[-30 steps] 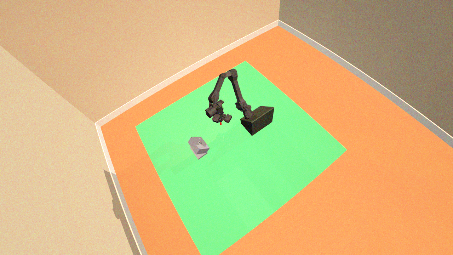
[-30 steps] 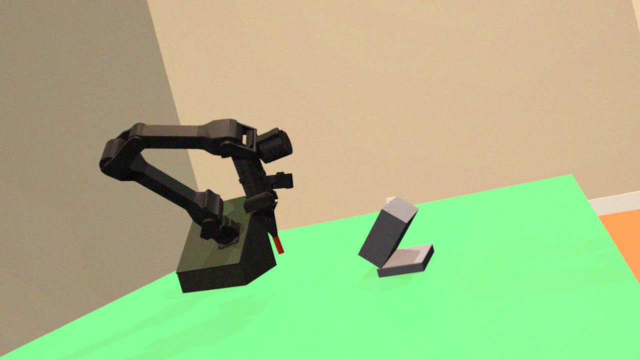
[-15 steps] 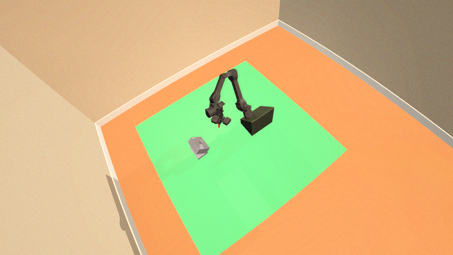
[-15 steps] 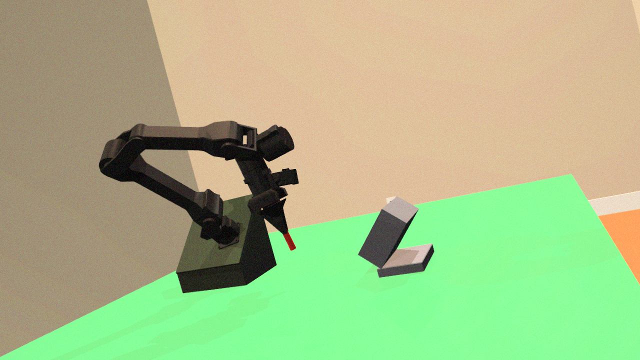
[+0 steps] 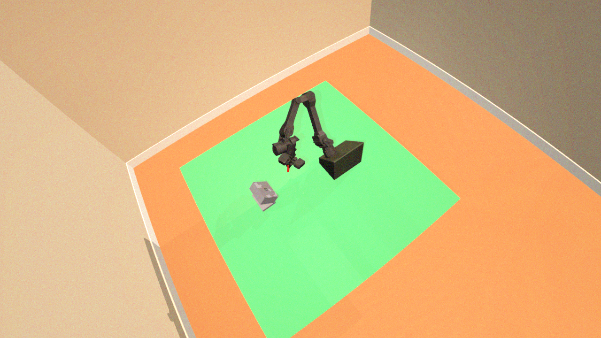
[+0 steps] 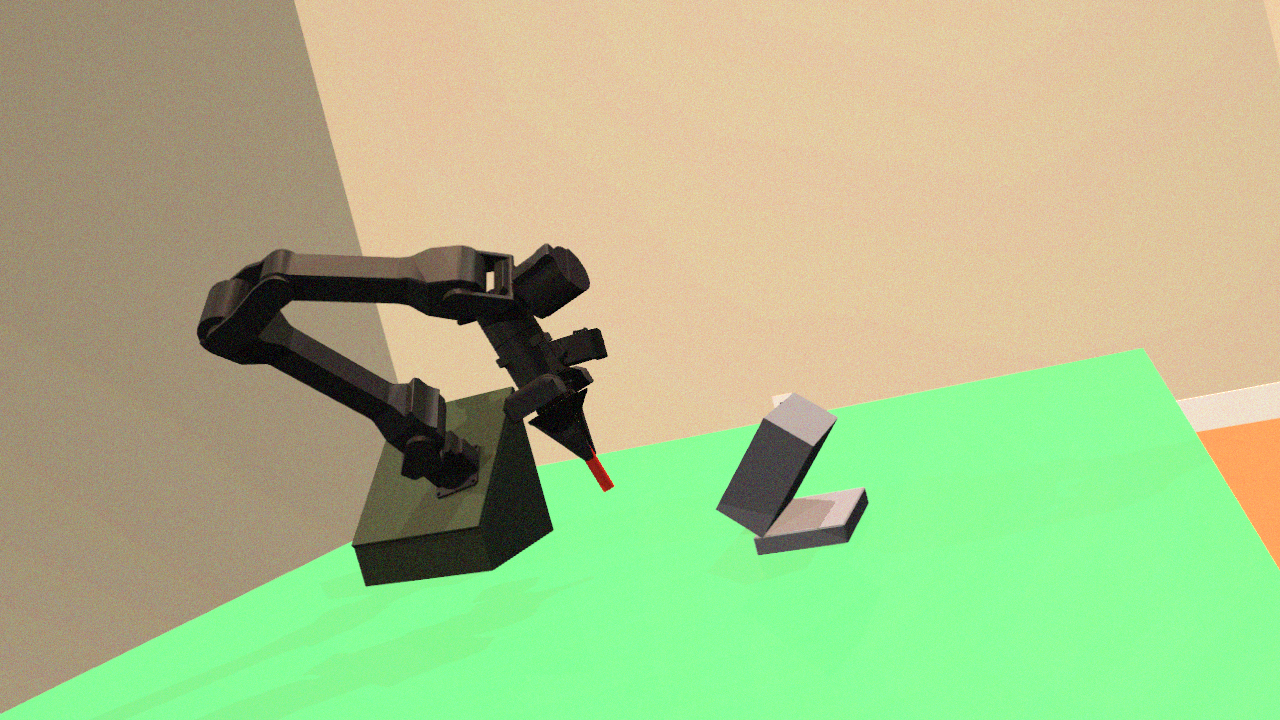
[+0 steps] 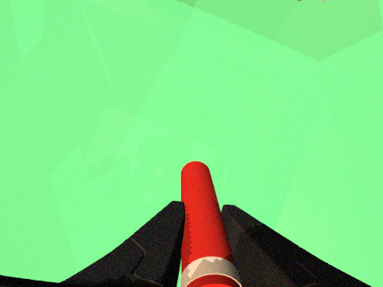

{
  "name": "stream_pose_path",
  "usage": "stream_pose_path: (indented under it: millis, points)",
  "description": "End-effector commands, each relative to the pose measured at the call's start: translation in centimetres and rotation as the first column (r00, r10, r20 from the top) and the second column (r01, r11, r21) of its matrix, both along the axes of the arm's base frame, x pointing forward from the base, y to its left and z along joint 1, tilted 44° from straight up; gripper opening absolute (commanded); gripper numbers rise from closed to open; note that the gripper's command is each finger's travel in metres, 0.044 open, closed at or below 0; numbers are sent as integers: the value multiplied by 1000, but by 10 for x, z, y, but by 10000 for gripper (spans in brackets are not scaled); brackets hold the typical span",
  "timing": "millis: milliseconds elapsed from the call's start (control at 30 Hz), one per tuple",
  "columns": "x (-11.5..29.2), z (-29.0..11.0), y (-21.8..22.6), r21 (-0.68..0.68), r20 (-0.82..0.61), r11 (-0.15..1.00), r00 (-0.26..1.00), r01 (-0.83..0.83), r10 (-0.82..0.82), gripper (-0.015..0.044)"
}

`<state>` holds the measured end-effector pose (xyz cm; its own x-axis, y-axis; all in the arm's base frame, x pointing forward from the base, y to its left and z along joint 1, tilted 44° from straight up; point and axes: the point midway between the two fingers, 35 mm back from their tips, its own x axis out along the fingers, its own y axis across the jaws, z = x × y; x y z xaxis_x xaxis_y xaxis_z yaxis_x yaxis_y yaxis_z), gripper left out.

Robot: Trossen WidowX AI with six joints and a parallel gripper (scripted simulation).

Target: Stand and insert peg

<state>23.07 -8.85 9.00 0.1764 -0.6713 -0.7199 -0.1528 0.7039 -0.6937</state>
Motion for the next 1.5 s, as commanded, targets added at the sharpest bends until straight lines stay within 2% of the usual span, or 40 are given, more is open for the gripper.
stream_pose_path:
  millis: [0, 1467]
  points:
    - [3, -2, 1, 3, 31, 1000, 1000, 2, -2, 0]
    - [51, 2, 19, 55, 417, 998, 909, -17, -7, 0]
